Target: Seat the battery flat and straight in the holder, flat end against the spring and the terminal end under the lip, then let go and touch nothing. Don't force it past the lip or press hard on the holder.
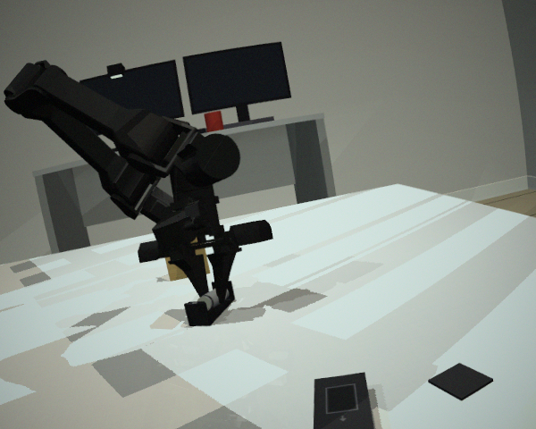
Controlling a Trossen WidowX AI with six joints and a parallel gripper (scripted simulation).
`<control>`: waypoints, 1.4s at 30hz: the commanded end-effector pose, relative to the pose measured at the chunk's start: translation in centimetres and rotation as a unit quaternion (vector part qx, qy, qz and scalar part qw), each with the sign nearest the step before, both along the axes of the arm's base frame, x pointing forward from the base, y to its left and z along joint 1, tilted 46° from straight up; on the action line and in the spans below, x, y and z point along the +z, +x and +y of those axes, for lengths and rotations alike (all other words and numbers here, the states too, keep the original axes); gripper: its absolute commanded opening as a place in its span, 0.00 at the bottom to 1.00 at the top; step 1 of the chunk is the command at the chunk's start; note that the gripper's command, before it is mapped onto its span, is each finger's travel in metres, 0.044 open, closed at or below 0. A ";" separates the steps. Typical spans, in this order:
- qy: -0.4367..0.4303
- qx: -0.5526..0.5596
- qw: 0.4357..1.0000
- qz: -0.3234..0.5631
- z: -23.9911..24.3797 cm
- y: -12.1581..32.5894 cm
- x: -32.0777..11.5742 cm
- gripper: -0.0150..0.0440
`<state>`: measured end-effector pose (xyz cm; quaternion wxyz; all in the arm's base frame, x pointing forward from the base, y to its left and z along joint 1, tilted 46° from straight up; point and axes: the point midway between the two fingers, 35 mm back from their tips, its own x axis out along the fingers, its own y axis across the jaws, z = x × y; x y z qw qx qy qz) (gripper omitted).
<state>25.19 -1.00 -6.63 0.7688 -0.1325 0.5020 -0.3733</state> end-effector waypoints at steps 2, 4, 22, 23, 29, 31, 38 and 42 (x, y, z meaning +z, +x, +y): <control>0.016 -0.020 0.999 0.020 -0.2 -0.3 -0.1 0.37; 0.020 -0.027 0.999 0.026 -0.3 -0.3 -0.1 0.37; 0.049 -0.063 0.995 0.063 -0.7 -0.1 0.1 0.37; 0.049 -0.063 0.995 0.063 -0.7 0.0 0.1 0.37; 0.049 -0.063 0.995 0.061 -0.9 0.8 0.4 0.37; 0.049 -0.063 0.995 0.060 -1.0 1.0 0.5 0.37; 0.051 -0.063 0.995 0.060 -1.1 1.4 0.7 0.37; 0.051 -0.063 0.995 0.060 -1.1 1.4 0.7 0.37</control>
